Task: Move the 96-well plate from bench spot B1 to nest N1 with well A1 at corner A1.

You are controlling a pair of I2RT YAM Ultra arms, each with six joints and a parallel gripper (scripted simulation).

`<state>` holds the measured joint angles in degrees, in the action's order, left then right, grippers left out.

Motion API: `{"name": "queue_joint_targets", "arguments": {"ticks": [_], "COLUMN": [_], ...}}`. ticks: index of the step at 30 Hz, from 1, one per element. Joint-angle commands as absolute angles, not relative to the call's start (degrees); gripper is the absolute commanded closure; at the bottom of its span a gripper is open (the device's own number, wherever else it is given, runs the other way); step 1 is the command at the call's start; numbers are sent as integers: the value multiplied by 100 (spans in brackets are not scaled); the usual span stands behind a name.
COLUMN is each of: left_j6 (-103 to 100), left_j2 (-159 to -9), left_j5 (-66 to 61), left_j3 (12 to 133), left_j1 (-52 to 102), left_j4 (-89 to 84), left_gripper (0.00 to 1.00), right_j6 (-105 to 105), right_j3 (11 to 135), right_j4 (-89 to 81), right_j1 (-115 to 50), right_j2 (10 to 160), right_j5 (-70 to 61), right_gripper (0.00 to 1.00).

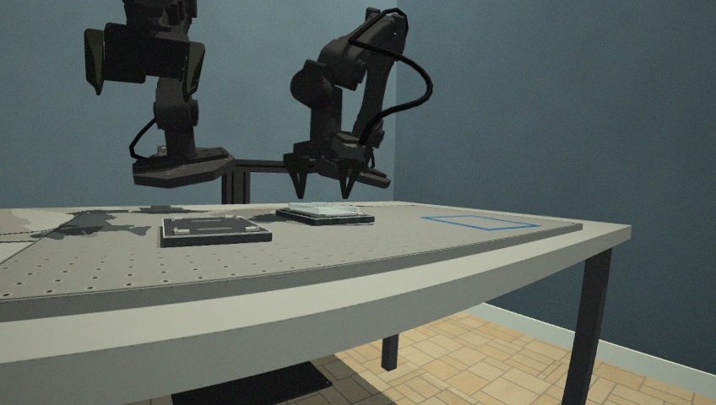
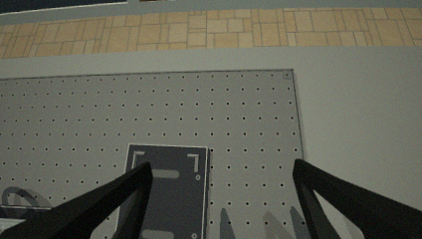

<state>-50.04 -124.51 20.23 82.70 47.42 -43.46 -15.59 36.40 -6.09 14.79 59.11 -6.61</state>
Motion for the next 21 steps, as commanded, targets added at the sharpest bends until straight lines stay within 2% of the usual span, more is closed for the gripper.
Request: {"name": "queue_joint_targets", "arguments": {"ticks": [1, 15, 21], "left_j6": [-5000, -5312, -5576], "left_j2": [-12267, -11991, -11746], "left_j5": [2117, 2127, 2083], "left_j3": [8259, 8826, 9462], "left_j1": [4812, 5082, 5334], "left_j4": [-4456, -5293, -6354], "left_gripper": [0, 0, 0], "right_j6": [-1576, -1576, -1576], "right_j3": [3762, 3762, 3762], "right_j4": [-636, -636, -636], "right_j1": [1501, 1501, 1501], "right_j2": [5810, 5810, 5810], "right_j5": [-688, -688, -688], "right_gripper": [0, 0, 0]}}
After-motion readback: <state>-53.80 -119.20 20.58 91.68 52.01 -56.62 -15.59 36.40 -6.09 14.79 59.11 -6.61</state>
